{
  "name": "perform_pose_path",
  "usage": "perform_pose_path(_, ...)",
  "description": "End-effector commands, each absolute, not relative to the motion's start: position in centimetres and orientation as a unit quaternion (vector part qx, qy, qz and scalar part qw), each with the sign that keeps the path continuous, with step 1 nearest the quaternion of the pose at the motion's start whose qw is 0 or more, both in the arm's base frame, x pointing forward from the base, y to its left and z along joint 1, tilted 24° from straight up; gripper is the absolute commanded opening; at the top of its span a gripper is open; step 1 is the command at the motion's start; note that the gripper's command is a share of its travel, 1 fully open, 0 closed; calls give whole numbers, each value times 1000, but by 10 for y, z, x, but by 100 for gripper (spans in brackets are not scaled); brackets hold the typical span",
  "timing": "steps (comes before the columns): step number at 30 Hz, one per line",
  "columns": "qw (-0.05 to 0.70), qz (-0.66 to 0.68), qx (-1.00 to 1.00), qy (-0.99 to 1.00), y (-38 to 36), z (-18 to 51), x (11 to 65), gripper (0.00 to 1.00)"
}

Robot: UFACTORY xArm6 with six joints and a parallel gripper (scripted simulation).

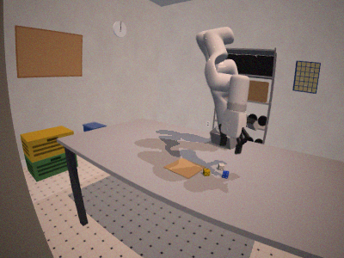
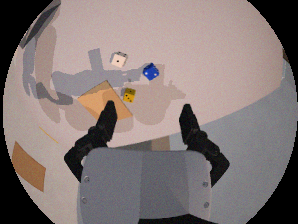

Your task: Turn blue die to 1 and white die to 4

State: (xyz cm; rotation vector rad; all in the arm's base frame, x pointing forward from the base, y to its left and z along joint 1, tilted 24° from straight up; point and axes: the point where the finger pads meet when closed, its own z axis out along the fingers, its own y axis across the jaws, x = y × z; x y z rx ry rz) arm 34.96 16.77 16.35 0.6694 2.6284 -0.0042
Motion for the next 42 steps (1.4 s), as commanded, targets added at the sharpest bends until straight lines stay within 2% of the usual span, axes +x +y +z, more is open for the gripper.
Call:
perform_pose_path(1,206,-9,183,961,168,163,351,100)
perform_pose_path(42,173,-113,-333,920,165,148,358,100)
